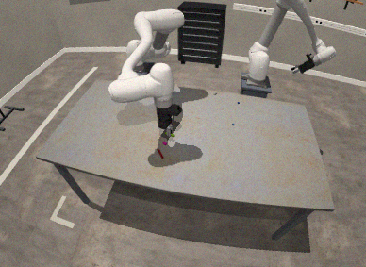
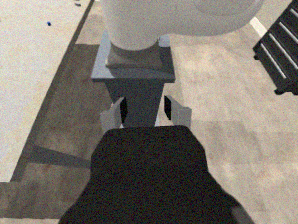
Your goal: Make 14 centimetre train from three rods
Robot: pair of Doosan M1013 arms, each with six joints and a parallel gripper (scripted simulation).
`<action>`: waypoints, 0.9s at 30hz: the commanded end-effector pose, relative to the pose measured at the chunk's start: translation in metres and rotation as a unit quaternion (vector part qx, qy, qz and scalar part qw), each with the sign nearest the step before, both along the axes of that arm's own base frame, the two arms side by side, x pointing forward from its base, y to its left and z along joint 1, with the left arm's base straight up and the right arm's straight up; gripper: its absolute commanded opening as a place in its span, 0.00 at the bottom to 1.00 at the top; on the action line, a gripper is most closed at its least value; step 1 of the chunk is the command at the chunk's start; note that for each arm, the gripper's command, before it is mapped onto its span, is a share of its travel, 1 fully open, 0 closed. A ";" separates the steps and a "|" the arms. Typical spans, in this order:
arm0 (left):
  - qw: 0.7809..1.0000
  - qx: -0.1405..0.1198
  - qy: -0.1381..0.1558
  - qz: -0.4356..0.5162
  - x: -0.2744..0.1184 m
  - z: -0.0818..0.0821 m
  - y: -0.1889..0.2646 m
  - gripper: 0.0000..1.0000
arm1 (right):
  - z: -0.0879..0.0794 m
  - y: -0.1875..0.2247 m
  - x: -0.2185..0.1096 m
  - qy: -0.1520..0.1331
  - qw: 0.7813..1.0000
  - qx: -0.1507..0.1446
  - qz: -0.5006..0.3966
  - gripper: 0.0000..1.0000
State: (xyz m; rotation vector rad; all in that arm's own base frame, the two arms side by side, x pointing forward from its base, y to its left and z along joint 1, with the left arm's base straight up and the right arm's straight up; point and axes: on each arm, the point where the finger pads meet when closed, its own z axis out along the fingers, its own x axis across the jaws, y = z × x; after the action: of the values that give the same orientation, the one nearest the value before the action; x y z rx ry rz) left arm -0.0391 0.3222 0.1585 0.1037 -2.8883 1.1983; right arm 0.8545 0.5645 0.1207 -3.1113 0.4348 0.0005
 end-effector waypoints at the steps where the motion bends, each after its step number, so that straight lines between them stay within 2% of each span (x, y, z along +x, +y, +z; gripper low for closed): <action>1: 1.000 0.000 0.000 0.000 0.000 0.000 0.000 1.00 | 0.001 0.000 0.000 -0.001 1.000 0.000 -0.001 0.24; 9: 1.000 0.000 0.000 0.000 0.000 0.000 0.000 1.00 | -0.006 0.000 0.000 -0.001 1.000 0.000 -0.009 0.24; 23: 1.000 0.000 0.000 0.000 0.000 0.000 0.000 1.00 | -0.069 0.000 0.001 -0.001 1.000 0.000 -0.009 0.24; 27: 1.000 0.000 0.000 0.000 0.000 0.000 0.000 1.00 | -0.076 0.000 0.001 -0.001 1.000 0.000 -0.009 0.24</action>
State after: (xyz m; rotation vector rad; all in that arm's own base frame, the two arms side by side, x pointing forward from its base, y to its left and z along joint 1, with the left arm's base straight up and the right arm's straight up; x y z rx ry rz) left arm -0.0391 0.3222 0.1585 0.1037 -2.8883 1.1983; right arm 0.8543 0.5646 0.0464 -3.1080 0.4621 0.0012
